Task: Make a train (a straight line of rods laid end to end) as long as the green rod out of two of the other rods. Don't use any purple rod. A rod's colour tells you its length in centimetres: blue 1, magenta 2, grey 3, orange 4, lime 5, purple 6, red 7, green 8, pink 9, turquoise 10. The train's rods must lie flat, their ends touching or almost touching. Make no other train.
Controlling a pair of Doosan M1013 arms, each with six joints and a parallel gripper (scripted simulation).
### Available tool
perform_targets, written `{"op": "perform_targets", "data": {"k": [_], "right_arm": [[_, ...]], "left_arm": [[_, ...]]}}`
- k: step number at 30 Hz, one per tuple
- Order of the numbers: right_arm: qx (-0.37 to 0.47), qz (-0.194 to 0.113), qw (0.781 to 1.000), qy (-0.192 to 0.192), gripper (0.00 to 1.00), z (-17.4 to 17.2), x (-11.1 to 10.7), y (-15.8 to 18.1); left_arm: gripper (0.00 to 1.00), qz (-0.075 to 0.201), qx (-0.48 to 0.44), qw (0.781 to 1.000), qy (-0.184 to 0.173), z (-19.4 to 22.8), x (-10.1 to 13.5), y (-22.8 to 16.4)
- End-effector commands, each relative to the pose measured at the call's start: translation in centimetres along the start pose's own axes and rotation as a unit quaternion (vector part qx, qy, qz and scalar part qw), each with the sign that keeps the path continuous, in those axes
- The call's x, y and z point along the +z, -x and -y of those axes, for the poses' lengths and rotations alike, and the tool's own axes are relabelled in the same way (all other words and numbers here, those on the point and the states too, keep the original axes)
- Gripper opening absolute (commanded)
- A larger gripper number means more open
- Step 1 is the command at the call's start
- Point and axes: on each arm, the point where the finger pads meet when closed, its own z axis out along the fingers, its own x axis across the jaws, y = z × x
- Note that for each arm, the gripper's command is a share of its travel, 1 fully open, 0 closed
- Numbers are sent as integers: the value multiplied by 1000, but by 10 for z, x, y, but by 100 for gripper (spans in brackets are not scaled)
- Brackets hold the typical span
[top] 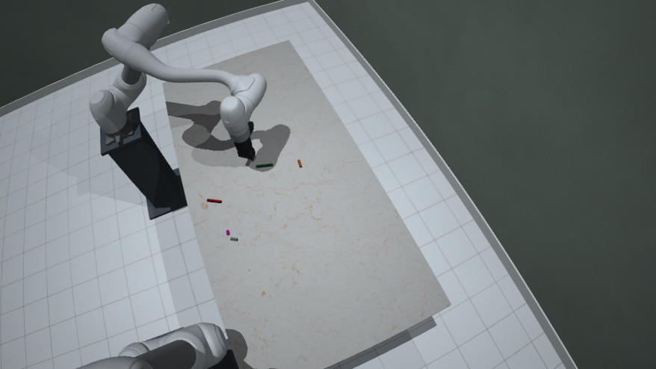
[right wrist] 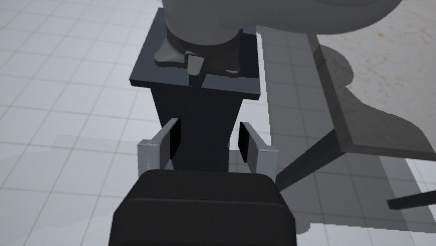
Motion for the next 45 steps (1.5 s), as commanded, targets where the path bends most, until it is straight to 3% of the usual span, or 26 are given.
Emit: {"op": "perform_targets", "data": {"k": [1, 45], "right_arm": [[0, 0, 1000, 1, 100, 0, -1, 0], [0, 0, 1000, 1, 100, 0, -1, 0]], "left_arm": [[54, -1, 0, 1000, 0, 0, 0, -1], [54, -1, 0, 1000, 0, 0, 9, -1]]}}
